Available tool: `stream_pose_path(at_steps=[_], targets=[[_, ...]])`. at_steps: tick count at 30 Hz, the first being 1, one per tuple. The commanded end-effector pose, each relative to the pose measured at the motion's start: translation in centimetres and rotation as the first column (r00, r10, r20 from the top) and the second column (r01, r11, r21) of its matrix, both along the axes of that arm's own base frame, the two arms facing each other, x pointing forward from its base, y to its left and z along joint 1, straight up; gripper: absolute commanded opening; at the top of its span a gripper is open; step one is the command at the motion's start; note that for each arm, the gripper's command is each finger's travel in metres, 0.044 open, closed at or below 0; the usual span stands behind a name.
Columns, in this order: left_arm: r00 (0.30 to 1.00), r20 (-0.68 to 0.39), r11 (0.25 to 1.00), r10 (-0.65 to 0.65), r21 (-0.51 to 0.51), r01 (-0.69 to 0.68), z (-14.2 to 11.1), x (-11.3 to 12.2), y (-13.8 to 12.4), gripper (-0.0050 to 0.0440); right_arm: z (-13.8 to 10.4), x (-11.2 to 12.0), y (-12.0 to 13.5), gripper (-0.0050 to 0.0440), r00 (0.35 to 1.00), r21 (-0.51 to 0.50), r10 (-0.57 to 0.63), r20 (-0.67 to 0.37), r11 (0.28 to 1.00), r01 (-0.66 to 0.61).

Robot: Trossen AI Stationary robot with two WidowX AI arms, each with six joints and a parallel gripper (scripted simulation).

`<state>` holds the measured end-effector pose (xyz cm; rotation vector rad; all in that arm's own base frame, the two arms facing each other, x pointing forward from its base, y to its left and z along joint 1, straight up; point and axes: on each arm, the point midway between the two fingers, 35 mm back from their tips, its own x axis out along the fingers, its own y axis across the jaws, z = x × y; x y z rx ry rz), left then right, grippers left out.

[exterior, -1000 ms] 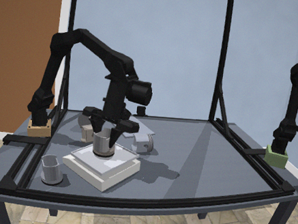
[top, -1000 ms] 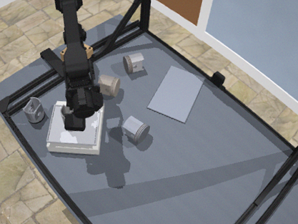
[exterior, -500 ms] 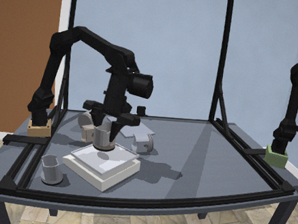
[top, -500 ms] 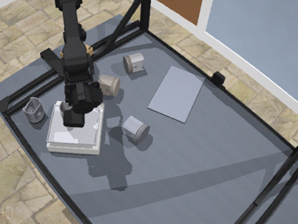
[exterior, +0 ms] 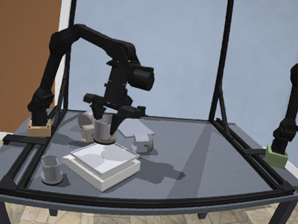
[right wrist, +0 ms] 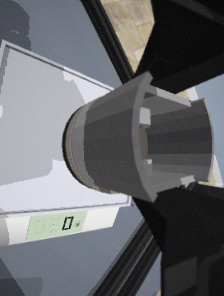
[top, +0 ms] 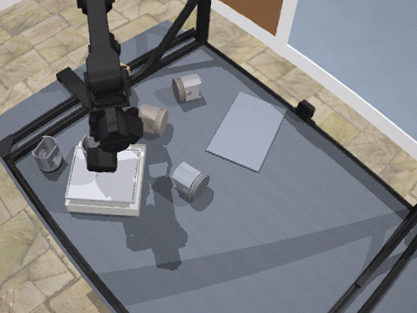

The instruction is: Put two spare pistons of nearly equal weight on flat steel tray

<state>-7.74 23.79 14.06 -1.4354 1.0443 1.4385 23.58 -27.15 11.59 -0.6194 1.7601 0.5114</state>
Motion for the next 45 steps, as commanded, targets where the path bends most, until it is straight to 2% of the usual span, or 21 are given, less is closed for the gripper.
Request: stream_pose_path(at_steps=[1, 12, 21, 23, 29, 38, 40, 45], targets=[[1.000, 0.002, 1.000, -0.001, -0.001, 0.001, 0.0, 0.0, 0.0, 0.0440, 1.3, 0.1, -0.2, 0.0158, 1.000, -0.014, 0.004, 0.013, 1.000, -0.004], [1.000, 0.002, 1.000, -0.001, -0.001, 0.001, 0.0, 0.0, 0.0, 0.0440, 2.2, 0.3, -0.3, 0.0158, 1.000, -0.024, 0.003, 0.023, 1.000, -0.003], [1.000, 0.002, 1.000, -0.001, -0.001, 0.001, 0.0, 0.0, 0.0, 0.0440, 2.5, -2.9, 2.8, 0.0158, 0.971, -0.022, -0.230, 0.068, 0.973, 0.232], [1.000, 0.002, 1.000, -0.001, -0.001, 0.001, 0.0, 0.0, 0.0, 0.0440, 2.5, -2.9, 2.8, 0.0158, 0.971, -0.022, -0.230, 0.068, 0.973, 0.232], [1.000, 0.002, 1.000, -0.001, -0.001, 0.001, 0.0, 0.0, 0.0, 0.0440, 2.8, -5.0, 4.8, 0.0158, 0.920, -0.014, -0.379, 0.097, 0.924, 0.382], [1.000, 0.002, 1.000, -0.001, -0.001, 0.001, 0.0, 0.0, 0.0, 0.0440, 2.8, -5.0, 4.8, 0.0158, 0.801, 0.005, -0.582, 0.137, 0.809, 0.587], [1.000, 0.002, 1.000, -0.001, -0.001, 0.001, 0.0, 0.0, 0.0, 0.0440, 2.8, -5.0, 4.8, 0.0158, 0.801, 0.005, -0.582, 0.137, 0.809, 0.587], [1.000, 0.002, 1.000, -0.001, -0.001, 0.001, 0.0, 0.0, 0.0, 0.0440, 2.8, -5.0, 4.8, 0.0158, 0.715, 0.020, -0.681, 0.157, 0.726, 0.688]])
